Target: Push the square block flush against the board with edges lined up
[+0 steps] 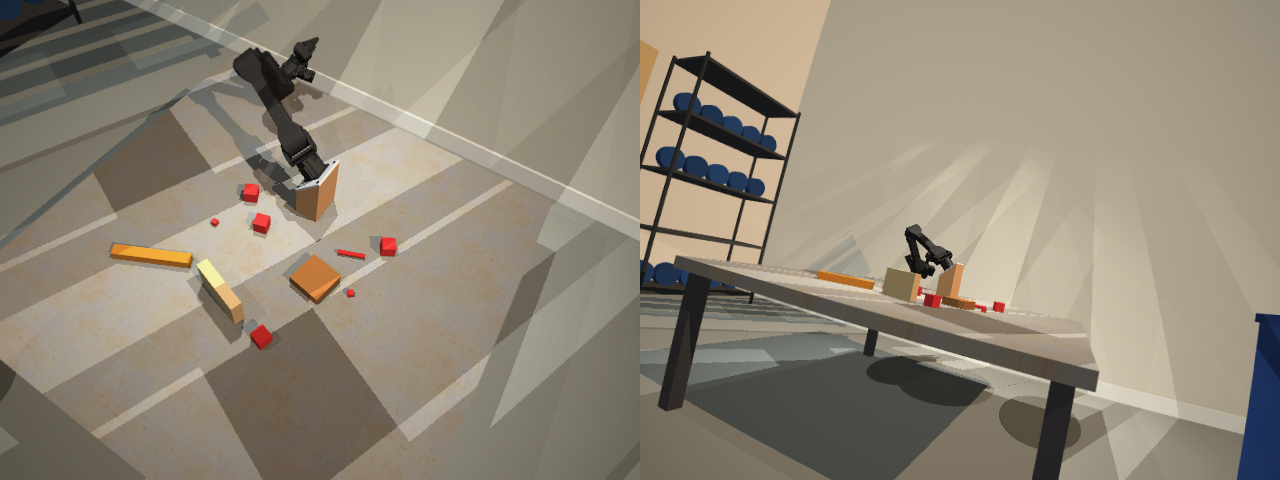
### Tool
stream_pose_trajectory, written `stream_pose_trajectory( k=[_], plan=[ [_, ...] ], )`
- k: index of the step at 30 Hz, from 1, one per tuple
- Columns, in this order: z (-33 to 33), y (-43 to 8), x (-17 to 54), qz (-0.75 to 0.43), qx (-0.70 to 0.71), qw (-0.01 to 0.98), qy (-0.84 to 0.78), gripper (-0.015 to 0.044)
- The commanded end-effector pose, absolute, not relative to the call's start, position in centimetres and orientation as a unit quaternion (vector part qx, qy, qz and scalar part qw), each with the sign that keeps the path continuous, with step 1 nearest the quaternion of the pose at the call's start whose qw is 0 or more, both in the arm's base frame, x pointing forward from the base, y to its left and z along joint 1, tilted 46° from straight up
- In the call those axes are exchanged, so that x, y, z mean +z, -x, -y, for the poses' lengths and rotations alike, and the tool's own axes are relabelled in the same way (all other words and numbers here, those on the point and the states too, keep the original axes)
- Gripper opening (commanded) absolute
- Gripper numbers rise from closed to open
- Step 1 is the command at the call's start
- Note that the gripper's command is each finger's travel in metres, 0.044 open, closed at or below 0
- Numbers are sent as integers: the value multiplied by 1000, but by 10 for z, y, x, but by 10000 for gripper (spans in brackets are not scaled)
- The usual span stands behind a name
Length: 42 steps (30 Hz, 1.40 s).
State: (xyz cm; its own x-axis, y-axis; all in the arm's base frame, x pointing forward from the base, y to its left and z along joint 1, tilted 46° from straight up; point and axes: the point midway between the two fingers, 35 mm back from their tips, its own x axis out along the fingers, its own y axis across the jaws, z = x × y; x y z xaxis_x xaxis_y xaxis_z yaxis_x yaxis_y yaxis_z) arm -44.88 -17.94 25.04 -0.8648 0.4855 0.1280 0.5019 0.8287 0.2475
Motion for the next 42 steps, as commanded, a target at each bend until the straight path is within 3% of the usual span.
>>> stream_pose_trajectory(
  k=[1,15,42],
  plan=[
    [179,449,250,956,-138,30,258,374],
    [221,437,268,962,-175,44,207,6],
    [320,366,321,930,-353,88,54,0]
  ],
)
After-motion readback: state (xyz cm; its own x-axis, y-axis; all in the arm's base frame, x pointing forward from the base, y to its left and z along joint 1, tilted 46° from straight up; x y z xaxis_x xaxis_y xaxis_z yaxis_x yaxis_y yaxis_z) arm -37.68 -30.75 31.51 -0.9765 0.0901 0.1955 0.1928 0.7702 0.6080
